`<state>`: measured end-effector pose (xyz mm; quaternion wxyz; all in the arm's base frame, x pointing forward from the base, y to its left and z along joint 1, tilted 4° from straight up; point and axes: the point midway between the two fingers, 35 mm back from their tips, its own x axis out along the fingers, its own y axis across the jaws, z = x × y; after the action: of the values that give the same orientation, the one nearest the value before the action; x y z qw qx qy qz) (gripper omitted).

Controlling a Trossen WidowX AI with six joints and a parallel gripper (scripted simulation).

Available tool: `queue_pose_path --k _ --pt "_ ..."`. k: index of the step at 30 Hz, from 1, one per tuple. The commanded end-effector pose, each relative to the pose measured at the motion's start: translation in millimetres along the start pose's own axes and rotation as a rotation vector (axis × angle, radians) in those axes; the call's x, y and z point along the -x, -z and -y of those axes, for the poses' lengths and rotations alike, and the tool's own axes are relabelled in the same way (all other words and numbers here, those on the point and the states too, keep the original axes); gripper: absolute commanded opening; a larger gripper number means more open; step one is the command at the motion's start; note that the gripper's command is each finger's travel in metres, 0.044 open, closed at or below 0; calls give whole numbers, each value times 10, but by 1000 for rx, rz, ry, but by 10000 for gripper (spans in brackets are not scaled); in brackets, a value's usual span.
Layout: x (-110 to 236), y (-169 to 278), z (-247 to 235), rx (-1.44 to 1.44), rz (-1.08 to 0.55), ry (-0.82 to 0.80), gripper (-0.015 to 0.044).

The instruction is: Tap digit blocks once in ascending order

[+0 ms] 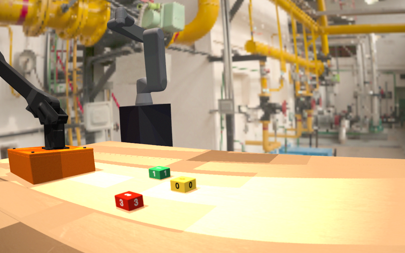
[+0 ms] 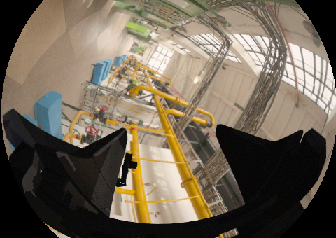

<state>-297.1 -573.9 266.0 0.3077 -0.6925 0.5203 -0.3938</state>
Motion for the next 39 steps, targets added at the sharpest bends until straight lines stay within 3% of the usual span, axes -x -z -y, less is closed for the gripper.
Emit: queue_pose_path --k 1,6,11,20,29,39 --pt "-380 -592 162 -183 84 -30 400" --pt "-788 -1554 447 -432 220 -107 400" --pt "-983 -2564 789 -648 356 -221 400" --pt "-762 -4371 1506 -941 582 -519 400" --pt "193 -5916 2248 -1075 750 -916 400" --pt "1976 -6969 2925 -982 807 -1402 400"
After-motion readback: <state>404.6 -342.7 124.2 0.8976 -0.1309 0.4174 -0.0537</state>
